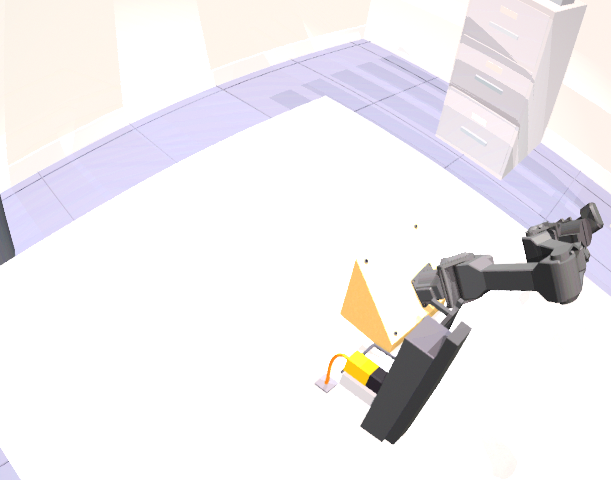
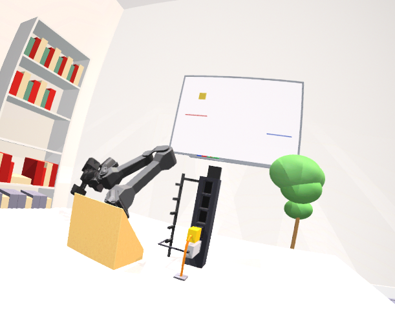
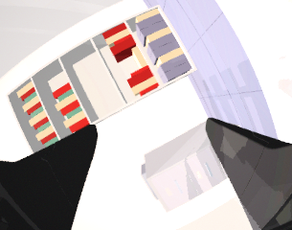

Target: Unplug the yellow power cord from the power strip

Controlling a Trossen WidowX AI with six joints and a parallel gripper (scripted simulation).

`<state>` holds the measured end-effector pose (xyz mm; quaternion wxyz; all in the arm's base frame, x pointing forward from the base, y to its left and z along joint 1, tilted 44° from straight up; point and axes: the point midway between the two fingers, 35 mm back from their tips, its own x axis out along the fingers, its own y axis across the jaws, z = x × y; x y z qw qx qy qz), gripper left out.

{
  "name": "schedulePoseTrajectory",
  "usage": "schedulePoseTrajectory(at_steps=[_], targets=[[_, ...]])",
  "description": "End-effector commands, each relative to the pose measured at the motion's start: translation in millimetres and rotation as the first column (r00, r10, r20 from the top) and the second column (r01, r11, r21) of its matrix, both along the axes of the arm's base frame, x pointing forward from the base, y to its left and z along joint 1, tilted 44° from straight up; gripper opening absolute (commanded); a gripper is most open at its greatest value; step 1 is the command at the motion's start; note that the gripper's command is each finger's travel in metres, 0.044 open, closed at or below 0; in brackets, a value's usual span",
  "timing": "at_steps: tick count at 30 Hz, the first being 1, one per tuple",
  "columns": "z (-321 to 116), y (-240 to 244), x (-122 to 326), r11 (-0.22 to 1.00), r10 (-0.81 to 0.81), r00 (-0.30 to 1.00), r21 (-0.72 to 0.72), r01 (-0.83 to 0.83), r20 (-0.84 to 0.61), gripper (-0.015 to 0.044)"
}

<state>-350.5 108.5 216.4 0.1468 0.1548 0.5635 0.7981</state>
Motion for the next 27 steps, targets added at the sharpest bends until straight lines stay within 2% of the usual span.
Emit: schedulePoseTrajectory(at_steps=[1, 9, 27], targets=[[-0.2, 0.6, 0.1, 1.0, -0.001, 1.0, 0.0, 0.001, 0.001, 0.0374], [-2.3, 40.7, 6.8, 0.996, -0.094, 0.994, 0.014, 0.094, 0.052, 0.0164], [49.0, 152.0, 64.5, 0.908, -0.404, 0.912, 0.149, 0.391, 0.068, 0.016]])
